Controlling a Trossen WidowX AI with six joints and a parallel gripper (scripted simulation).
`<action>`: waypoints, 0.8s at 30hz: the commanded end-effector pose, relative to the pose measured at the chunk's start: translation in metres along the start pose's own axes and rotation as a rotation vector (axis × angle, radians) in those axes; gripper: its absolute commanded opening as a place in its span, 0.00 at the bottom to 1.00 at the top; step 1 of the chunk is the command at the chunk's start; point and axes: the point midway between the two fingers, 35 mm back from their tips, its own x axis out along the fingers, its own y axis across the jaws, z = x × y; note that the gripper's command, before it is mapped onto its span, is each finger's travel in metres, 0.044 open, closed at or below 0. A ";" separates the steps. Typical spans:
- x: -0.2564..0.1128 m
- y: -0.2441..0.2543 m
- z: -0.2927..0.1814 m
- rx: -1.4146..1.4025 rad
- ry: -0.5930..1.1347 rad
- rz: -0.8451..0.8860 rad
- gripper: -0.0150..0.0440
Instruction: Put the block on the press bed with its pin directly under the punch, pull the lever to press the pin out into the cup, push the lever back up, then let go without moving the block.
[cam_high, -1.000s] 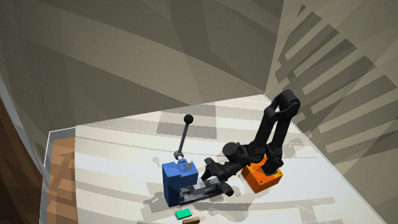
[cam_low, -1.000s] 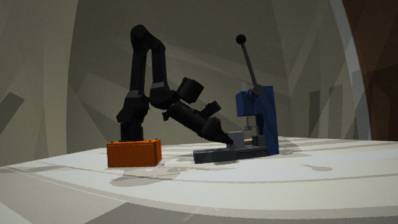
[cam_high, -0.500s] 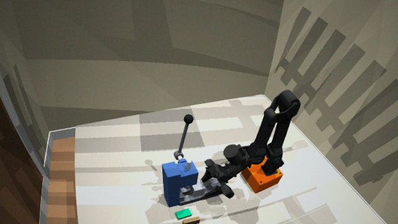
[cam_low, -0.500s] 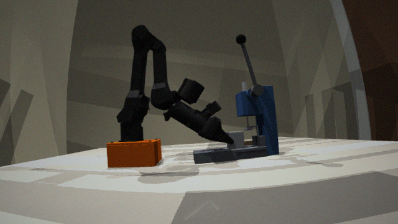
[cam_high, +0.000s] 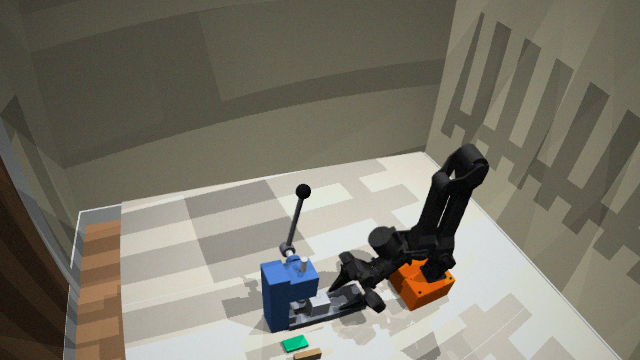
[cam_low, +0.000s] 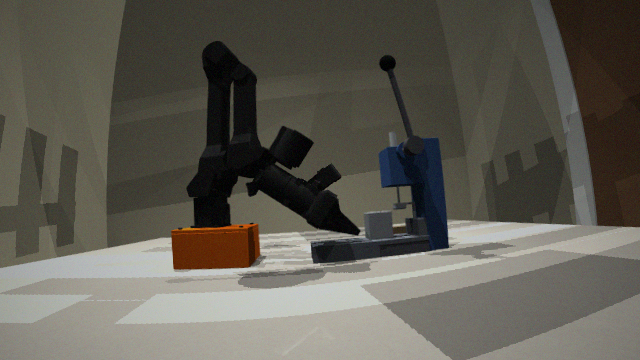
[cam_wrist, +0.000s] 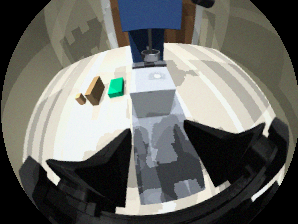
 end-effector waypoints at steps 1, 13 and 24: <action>0.000 0.000 0.000 0.000 0.000 -0.001 0.76; -0.001 -0.001 0.000 0.000 -0.003 -0.002 0.76; -0.003 0.000 0.000 -0.005 -0.010 0.002 0.58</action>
